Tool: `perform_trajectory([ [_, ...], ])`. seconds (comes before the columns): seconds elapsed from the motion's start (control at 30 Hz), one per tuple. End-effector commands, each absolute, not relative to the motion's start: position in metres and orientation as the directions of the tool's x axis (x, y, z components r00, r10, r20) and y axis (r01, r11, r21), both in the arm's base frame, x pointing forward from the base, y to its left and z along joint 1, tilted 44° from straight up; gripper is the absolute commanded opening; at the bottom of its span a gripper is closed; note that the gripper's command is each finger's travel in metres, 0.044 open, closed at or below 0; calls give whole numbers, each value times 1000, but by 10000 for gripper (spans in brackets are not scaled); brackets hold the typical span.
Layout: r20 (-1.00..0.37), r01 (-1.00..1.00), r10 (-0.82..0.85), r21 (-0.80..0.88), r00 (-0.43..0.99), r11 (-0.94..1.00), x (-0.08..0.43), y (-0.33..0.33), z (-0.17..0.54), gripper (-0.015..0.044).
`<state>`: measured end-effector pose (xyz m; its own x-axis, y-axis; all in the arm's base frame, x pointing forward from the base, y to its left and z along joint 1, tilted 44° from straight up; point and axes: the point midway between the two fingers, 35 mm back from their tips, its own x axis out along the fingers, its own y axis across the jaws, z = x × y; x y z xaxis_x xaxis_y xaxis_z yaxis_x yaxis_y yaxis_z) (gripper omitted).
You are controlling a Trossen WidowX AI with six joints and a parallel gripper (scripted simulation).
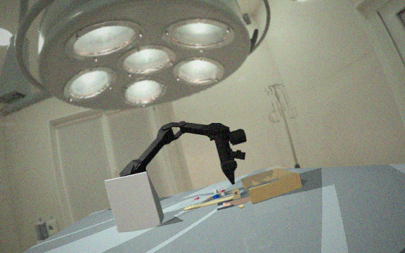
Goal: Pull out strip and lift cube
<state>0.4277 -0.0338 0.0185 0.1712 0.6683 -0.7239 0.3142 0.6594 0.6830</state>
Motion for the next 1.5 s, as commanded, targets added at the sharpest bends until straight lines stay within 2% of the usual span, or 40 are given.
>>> perform_trajectory([
  [0.0, -724, 312, 668, 683, 169, 661, 432, -32, 13, 283],
  [0.07, -724, 312, 668, 682, 169, 661, 433, -29, 10, 250],
  [1.3, -723, 312, 670, 684, 170, 659, 439, 1, -22, 250],
  [1.43, -725, 303, 666, 683, 174, 665, 440, 0, -20, 145],
  [1.47, -725, 303, 666, 683, 174, 665, 440, 0, -20, 138],
])
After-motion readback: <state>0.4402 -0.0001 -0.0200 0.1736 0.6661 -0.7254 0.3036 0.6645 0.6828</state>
